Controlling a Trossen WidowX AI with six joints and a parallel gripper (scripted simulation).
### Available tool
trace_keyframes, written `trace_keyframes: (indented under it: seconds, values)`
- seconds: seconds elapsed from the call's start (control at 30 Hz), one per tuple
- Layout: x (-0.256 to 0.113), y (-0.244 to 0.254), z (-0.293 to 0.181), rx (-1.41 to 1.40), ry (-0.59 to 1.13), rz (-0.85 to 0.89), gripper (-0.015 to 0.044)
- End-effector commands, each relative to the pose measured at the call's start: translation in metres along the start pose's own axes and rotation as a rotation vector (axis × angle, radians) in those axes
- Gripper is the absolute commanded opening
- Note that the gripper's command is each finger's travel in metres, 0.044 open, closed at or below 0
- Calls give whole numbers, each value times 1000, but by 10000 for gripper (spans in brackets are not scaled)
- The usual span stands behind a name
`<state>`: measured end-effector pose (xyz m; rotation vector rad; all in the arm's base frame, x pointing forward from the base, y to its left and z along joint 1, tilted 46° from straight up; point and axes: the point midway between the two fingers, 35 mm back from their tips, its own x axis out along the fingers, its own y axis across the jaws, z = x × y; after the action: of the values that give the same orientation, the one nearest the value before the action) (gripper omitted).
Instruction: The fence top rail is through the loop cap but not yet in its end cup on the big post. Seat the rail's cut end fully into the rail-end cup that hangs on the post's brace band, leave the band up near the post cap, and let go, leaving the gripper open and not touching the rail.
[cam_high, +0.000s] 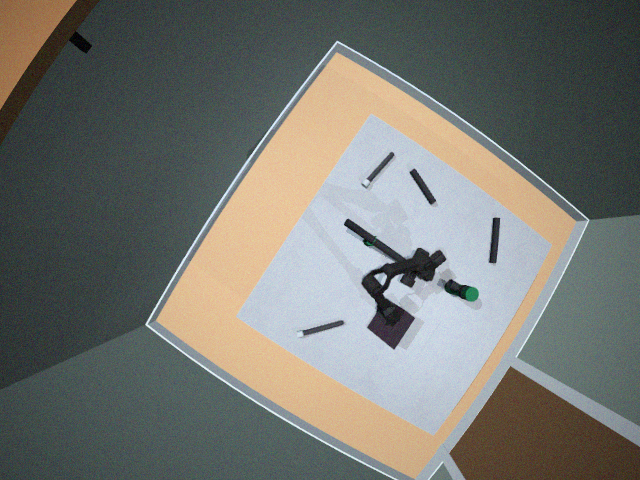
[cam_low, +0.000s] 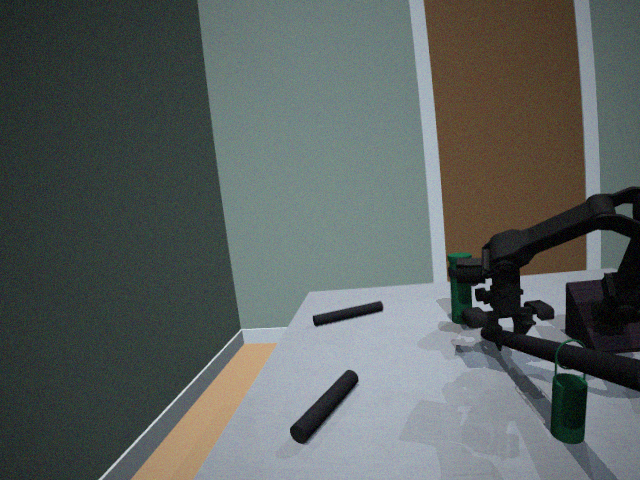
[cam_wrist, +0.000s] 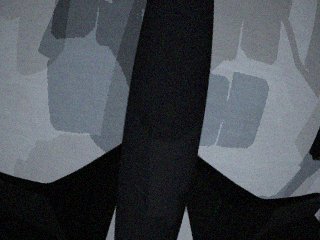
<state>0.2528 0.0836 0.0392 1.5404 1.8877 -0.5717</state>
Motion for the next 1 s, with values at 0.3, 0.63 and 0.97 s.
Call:
trace_keyframes:
  seconds: [0.3, 0.63, 0.97]
  values:
    - [-42, 10, 8, -29, -166, 5, 0]
    - [-92, 11, 13, -43, -360, -3, 0]
    - [-91, 10, 13, -41, -355, -6, 0]
